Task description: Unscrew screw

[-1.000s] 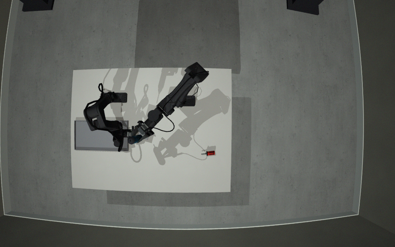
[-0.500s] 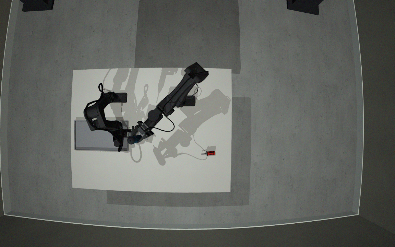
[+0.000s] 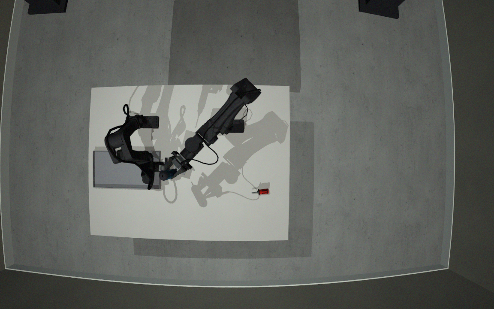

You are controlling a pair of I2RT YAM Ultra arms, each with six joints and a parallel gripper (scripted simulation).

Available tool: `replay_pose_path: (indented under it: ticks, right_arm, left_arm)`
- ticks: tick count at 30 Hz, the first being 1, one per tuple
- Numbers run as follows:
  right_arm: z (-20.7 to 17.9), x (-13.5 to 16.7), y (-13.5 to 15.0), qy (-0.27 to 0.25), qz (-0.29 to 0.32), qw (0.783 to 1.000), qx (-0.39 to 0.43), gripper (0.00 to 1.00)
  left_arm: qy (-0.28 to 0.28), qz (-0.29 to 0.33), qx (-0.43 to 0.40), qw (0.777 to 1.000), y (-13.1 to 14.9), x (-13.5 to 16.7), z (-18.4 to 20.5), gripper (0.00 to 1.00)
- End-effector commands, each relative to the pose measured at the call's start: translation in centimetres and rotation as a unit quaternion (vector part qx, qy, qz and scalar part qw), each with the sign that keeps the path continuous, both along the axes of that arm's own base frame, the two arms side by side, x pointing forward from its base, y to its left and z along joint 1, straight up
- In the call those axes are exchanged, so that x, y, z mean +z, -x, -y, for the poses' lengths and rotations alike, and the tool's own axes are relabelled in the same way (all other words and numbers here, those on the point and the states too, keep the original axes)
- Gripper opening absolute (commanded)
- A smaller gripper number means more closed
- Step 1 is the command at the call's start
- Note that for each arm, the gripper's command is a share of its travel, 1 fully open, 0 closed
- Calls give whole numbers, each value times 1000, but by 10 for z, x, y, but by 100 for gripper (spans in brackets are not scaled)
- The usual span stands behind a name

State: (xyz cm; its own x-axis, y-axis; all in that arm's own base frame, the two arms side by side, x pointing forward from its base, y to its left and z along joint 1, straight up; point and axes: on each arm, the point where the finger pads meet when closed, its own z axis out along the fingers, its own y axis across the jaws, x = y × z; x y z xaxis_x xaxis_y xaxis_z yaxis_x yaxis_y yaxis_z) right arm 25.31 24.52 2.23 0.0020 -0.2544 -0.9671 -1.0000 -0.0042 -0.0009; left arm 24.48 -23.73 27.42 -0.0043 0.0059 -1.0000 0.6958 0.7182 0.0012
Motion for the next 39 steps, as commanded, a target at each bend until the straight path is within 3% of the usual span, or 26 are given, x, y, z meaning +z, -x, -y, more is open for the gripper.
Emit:
replay_pose_path:
  ticks: [1,39]
  right_arm:
    - [-1,3,1,-3,4,1000,4,59]
    - [-1,3,1,-3,4,1000,4,59]
  left_arm:
    - [56,58,5,997,-6,55,-1,42]
    - [63,60,6,996,-4,58,-5,42]
